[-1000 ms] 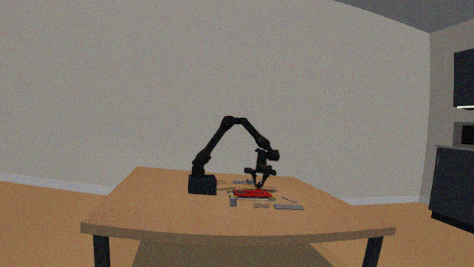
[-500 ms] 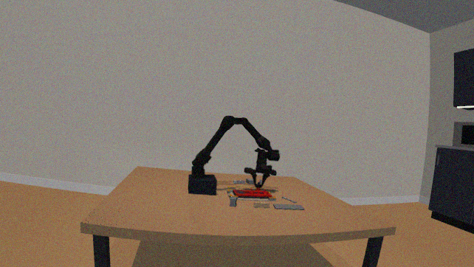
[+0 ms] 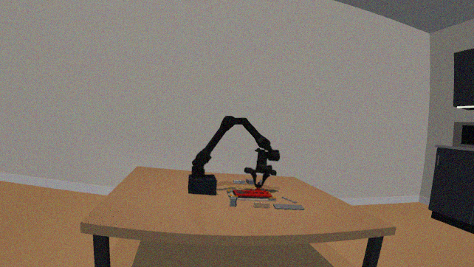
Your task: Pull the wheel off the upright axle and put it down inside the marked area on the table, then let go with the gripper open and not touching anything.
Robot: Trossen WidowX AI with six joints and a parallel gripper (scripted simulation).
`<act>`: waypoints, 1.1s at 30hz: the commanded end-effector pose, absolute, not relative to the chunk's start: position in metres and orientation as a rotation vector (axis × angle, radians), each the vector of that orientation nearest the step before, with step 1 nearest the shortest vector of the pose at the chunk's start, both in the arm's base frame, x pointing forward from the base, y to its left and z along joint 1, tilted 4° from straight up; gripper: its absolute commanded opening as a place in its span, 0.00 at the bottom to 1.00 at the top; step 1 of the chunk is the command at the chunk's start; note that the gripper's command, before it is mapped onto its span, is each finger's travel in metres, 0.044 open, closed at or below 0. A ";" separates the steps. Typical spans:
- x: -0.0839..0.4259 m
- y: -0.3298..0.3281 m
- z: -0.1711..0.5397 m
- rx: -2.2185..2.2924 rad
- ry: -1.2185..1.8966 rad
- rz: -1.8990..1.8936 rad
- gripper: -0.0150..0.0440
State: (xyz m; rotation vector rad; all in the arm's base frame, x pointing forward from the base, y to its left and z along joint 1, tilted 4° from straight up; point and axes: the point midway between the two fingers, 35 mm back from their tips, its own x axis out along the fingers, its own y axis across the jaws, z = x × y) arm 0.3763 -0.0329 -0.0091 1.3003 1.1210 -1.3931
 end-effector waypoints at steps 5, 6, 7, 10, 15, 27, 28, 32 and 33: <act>0.377 -0.033 0.007 1.309 1.113 -1.384 0.52; 0.377 -0.033 0.007 1.309 1.113 -1.384 0.57; 0.377 -0.033 0.007 1.309 1.113 -1.384 0.61; 0.377 -0.033 0.007 1.309 1.113 -1.384 0.74; 0.377 -0.032 0.012 1.309 1.113 -1.384 0.76; 0.375 -0.030 0.052 1.309 1.113 -1.384 0.76; 0.375 -0.030 0.051 1.309 1.113 -1.384 0.76; 0.376 -0.031 0.035 1.310 1.113 -1.384 0.76; 0.376 -0.031 0.028 1.309 1.113 -1.384 0.76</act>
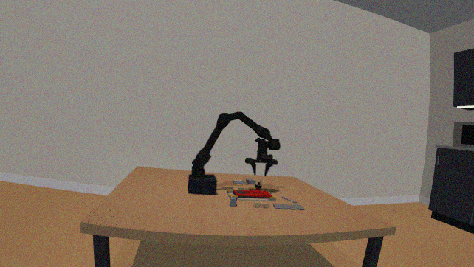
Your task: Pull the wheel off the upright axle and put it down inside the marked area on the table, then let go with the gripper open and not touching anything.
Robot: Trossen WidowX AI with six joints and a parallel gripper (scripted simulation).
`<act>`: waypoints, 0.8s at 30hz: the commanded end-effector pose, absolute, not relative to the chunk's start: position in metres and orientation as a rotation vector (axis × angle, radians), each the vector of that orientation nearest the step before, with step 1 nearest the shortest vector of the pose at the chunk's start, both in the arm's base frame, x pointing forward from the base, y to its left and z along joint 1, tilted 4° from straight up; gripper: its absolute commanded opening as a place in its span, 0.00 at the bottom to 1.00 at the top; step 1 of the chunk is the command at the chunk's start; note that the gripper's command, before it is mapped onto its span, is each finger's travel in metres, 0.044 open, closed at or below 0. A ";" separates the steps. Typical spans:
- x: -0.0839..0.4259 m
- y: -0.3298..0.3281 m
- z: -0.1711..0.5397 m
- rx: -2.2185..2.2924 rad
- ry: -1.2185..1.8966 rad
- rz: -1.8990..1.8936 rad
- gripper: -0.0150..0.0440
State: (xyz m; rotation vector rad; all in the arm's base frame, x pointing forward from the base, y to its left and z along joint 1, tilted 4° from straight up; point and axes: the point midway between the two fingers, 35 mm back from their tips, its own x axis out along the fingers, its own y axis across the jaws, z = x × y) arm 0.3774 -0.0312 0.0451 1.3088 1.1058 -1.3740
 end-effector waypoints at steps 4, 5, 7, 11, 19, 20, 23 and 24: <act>0.374 -0.032 -0.003 1.309 1.113 -1.384 0.76; 0.373 -0.032 -0.011 1.309 1.113 -1.385 0.76; 0.372 -0.032 -0.021 1.309 1.113 -1.385 0.76; 0.372 -0.032 -0.022 1.309 1.113 -1.385 0.76; 0.372 -0.033 -0.019 1.304 1.116 -1.390 0.56; 0.372 -0.033 -0.019 1.304 1.116 -1.390 0.55; 0.372 -0.033 -0.019 1.304 1.116 -1.390 0.52; 0.372 -0.033 -0.019 1.304 1.116 -1.390 0.51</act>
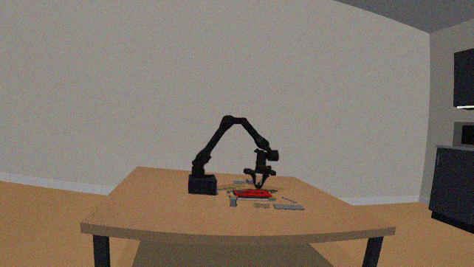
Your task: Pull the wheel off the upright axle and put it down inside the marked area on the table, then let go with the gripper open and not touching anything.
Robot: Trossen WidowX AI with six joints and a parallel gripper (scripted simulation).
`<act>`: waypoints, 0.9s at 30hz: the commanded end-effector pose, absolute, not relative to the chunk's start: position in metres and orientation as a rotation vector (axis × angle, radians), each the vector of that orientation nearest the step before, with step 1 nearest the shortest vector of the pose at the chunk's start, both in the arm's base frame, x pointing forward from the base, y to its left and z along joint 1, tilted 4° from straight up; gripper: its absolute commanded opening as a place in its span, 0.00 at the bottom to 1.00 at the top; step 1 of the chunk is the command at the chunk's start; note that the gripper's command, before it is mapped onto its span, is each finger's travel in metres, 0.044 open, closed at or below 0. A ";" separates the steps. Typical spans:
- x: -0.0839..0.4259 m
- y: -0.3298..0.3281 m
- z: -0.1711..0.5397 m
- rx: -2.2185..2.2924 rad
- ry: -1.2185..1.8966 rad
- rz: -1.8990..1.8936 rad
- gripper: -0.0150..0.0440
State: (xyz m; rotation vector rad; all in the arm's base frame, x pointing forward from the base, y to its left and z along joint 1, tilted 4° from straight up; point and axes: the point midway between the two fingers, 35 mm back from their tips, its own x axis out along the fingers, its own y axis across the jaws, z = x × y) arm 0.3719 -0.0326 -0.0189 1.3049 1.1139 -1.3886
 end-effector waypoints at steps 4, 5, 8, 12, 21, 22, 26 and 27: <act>0.372 -0.033 -0.019 1.304 1.116 -1.390 0.36; 0.372 -0.033 -0.018 1.304 1.116 -1.390 0.32; 0.372 -0.032 -0.017 1.304 1.116 -1.390 0.25; 0.372 -0.032 -0.016 1.304 1.115 -1.390 0.25; 0.372 -0.032 -0.013 1.305 1.115 -1.389 0.25; 0.372 -0.032 -0.013 1.305 1.115 -1.389 0.25; 0.372 -0.032 -0.012 1.305 1.115 -1.389 0.25; 0.372 -0.032 -0.011 1.305 1.115 -1.389 0.25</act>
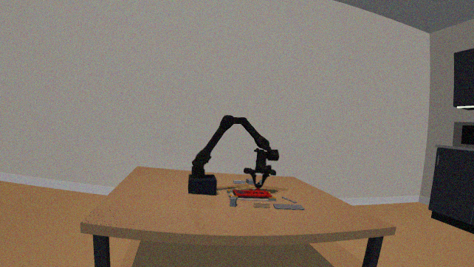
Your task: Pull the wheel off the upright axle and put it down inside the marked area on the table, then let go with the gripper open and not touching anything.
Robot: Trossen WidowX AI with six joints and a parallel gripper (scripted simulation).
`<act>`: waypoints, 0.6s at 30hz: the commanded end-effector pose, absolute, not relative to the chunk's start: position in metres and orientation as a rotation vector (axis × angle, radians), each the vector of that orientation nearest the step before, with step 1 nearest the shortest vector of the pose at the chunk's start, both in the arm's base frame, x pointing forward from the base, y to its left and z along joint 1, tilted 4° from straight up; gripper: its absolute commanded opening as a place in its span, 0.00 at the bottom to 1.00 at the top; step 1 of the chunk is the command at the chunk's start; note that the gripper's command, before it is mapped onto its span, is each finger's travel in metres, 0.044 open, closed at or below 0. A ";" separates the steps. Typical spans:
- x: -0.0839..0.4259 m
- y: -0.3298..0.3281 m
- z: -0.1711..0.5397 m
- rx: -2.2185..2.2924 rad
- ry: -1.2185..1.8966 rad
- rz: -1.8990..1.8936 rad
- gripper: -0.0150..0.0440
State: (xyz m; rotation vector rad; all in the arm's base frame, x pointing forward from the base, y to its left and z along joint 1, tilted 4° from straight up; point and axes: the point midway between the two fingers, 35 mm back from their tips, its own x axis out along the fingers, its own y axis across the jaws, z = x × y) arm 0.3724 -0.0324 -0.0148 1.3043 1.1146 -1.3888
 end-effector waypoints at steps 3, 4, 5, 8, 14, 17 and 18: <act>0.372 -0.032 -0.010 1.305 1.115 -1.389 0.25; 0.373 -0.032 -0.010 1.305 1.115 -1.389 0.25; 0.373 -0.032 -0.010 1.305 1.115 -1.389 0.25; 0.373 -0.032 -0.009 1.305 1.115 -1.389 0.25; 0.373 -0.032 -0.007 1.306 1.115 -1.388 0.25; 0.373 -0.032 -0.006 1.306 1.115 -1.388 0.25; 0.373 -0.032 -0.005 1.306 1.115 -1.388 0.25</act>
